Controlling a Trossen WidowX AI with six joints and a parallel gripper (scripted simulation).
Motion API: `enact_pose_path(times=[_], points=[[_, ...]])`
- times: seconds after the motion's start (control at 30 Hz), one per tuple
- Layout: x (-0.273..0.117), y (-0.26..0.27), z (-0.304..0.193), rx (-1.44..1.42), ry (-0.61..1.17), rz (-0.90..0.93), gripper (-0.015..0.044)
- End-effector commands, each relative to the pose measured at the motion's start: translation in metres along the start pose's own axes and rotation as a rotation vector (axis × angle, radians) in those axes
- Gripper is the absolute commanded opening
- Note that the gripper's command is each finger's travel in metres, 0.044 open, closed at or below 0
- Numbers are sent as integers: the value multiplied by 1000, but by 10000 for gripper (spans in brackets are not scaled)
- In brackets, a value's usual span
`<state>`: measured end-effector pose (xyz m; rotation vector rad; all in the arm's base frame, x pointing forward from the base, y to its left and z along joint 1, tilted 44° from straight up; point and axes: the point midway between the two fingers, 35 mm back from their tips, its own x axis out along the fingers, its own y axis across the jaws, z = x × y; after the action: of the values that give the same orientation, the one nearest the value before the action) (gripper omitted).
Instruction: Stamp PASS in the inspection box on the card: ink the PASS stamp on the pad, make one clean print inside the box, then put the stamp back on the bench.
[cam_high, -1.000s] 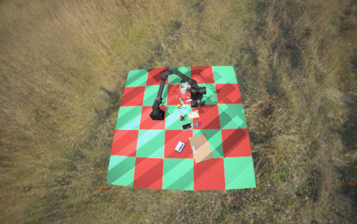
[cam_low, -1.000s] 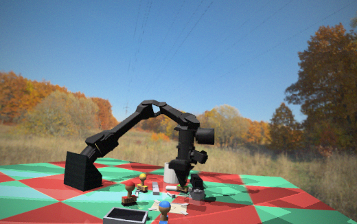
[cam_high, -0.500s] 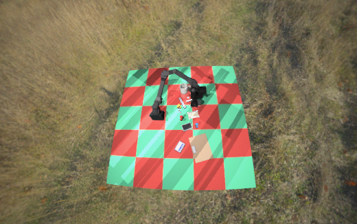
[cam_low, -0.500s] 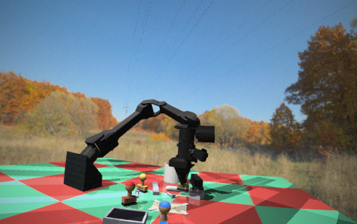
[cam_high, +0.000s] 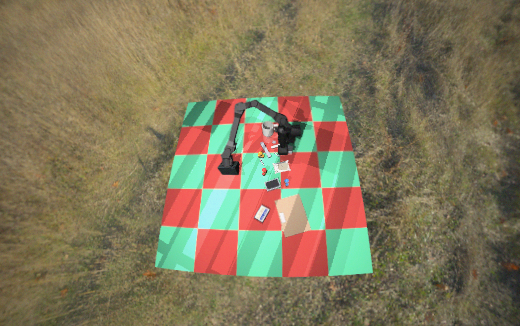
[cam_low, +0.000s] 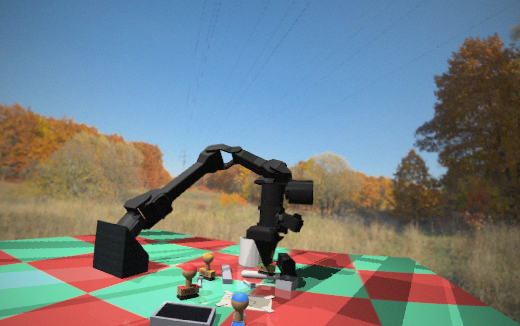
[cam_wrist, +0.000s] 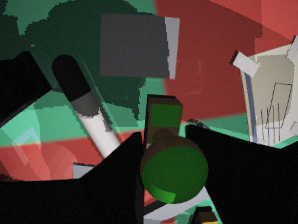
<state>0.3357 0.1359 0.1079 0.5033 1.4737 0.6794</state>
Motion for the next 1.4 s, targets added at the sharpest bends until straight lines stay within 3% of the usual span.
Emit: enact_pose_path(times=[0.0,1.37], points=[[-3,0,1,-5,-3,-4,0],[-23,0,1,-5,-2,-7,0]])
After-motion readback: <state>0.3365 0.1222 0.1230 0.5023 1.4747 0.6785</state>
